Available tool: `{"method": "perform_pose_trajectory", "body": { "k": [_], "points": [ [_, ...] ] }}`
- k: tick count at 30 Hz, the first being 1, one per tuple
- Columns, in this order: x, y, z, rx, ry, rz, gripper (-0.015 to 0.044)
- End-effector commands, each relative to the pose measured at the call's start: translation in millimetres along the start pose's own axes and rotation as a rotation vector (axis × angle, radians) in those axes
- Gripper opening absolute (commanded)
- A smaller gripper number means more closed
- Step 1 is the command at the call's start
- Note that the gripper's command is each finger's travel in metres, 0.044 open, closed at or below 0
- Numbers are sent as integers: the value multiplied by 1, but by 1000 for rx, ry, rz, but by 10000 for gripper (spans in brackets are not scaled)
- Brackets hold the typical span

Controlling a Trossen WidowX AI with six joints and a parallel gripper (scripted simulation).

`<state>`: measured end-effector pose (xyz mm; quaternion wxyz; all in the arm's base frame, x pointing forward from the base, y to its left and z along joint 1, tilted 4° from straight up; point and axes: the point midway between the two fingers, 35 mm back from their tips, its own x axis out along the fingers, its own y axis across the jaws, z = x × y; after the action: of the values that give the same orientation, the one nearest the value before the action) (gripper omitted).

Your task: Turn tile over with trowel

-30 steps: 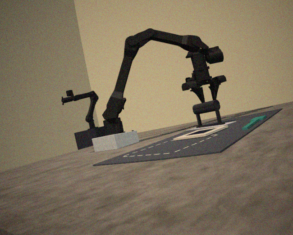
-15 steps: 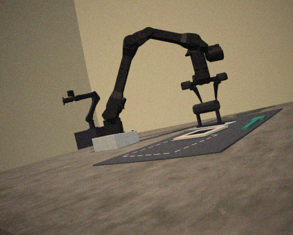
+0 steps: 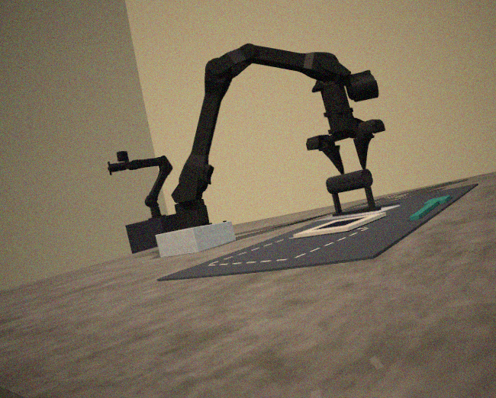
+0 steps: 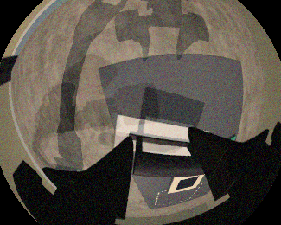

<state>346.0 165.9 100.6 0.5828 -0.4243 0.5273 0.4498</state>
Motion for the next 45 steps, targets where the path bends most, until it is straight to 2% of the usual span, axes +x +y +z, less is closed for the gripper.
{"method": "perform_pose_trajectory", "body": {
  "k": [1,45],
  "points": [
    [-3,-2,-6,153,-3,1,270],
    [-16,-19,-63,1662,3,-4,270]
  ]
}}
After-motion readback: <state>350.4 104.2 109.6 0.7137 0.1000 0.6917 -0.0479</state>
